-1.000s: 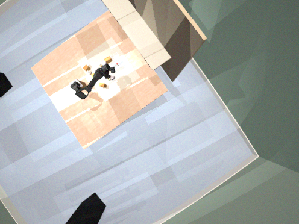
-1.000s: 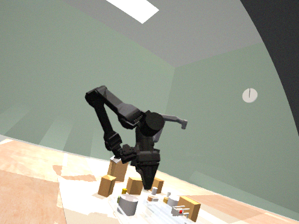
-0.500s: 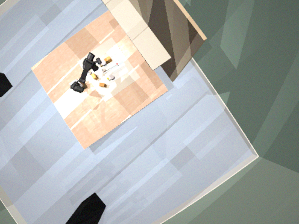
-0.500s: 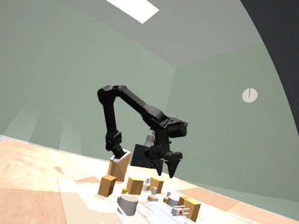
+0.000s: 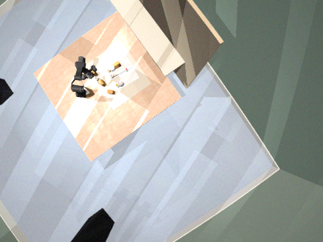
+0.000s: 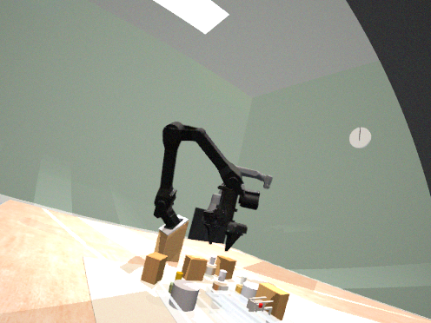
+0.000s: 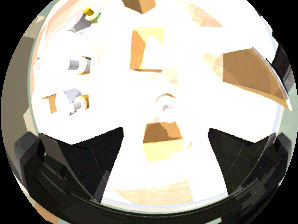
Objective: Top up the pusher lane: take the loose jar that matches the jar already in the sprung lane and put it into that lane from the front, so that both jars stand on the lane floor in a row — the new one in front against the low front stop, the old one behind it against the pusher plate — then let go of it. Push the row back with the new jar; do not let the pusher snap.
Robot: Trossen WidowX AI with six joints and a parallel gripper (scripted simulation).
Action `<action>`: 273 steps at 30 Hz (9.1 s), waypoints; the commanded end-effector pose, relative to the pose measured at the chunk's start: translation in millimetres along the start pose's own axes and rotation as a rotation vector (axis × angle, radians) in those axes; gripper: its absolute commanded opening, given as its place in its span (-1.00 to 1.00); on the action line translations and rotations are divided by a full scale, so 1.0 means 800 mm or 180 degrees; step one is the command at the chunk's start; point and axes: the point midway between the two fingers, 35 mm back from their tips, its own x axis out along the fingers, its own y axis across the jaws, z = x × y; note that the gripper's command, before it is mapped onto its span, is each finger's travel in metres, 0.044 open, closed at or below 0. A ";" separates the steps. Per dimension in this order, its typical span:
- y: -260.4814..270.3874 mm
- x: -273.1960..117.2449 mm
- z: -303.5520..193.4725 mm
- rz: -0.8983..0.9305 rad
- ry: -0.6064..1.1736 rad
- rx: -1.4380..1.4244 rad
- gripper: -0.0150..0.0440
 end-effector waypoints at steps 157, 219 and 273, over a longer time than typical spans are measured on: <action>0.138 0.066 0.108 -0.0081 -0.0041 -0.4743 -0.49; 0.174 0.066 0.111 -0.0078 -0.0043 -0.4741 -0.49; 0.205 0.059 0.118 -0.0077 -0.0046 -0.4738 -0.49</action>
